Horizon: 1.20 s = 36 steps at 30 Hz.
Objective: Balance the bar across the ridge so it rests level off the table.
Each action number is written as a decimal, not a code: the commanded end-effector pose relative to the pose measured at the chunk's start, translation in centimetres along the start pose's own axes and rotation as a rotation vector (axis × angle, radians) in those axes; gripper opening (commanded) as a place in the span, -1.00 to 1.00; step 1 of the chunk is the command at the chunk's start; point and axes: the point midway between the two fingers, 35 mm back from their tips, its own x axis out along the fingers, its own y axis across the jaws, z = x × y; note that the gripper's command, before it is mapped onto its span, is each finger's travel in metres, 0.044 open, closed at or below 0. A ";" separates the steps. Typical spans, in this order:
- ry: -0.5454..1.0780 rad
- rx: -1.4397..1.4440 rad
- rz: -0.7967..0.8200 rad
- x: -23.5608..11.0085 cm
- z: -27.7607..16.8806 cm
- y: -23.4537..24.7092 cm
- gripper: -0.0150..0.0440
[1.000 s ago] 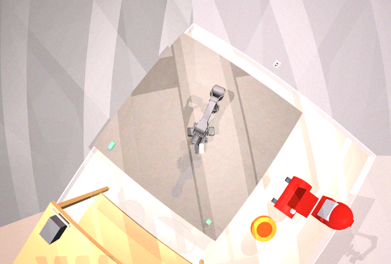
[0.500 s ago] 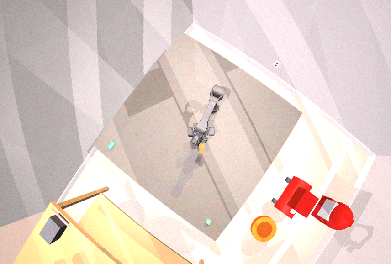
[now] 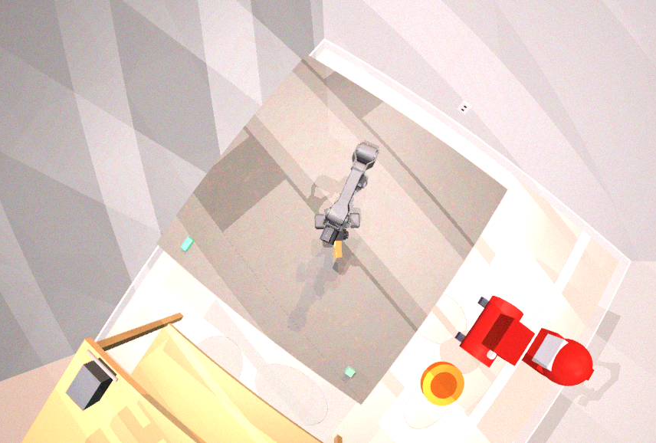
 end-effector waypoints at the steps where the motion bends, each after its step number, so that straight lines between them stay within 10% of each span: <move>1: -0.002 -0.002 -0.001 0.1 0.1 0.0 -0.49; 36: -0.002 -0.002 -0.001 0.4 0.1 0.0 -0.49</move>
